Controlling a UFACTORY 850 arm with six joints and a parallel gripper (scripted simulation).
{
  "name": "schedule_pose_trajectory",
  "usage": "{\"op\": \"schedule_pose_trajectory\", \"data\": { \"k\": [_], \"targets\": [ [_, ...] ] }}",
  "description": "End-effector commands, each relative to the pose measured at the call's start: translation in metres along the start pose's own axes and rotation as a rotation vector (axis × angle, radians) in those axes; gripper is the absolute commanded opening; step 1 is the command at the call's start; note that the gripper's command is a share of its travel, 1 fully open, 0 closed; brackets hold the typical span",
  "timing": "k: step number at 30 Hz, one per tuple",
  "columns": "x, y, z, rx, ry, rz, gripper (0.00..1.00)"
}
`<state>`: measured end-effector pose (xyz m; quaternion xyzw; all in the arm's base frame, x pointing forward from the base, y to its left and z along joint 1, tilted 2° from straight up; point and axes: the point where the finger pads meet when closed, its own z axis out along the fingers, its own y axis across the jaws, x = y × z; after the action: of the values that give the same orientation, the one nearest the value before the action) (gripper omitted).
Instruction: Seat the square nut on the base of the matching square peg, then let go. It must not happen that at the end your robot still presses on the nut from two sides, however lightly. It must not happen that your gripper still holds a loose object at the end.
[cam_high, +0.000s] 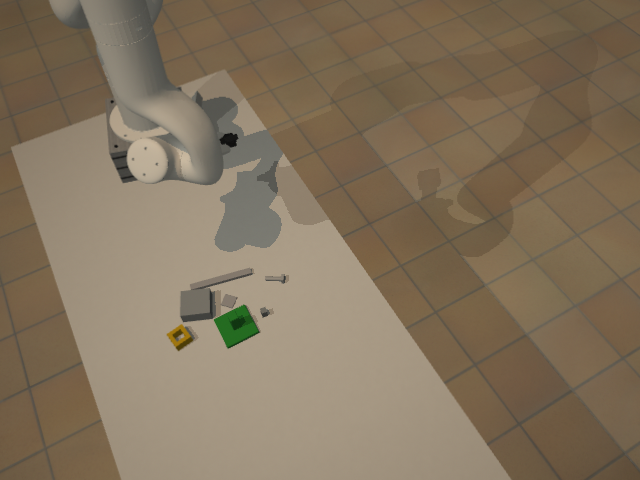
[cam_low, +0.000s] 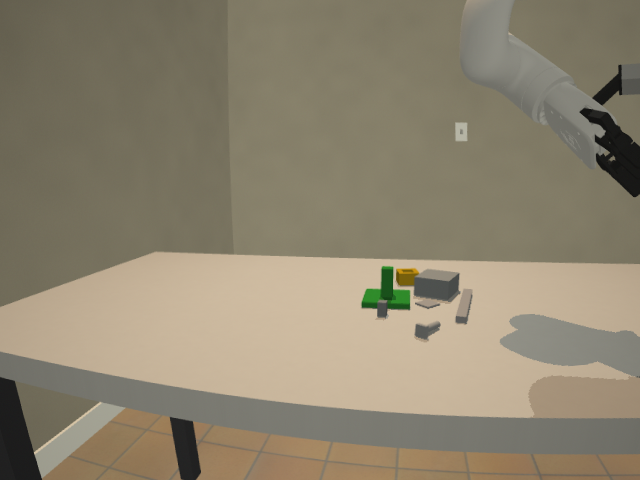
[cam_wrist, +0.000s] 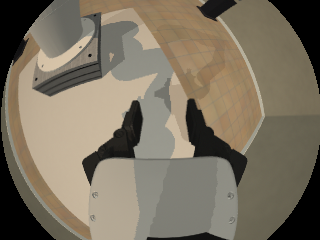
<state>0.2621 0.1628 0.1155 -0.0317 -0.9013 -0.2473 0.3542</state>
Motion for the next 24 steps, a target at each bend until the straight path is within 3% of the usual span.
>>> {"op": "schedule_pose_trajectory", "data": {
  "k": [1,8,24],
  "targets": [
    [-0.015,-0.007,-0.007,0.031,-0.026,0.123,0.6],
    [-0.034,-0.016,-0.016,0.058,-0.068,0.276,0.6],
    [-0.097,-0.047,-0.049,0.091,-0.242,0.78,0.6]
  ]
}}
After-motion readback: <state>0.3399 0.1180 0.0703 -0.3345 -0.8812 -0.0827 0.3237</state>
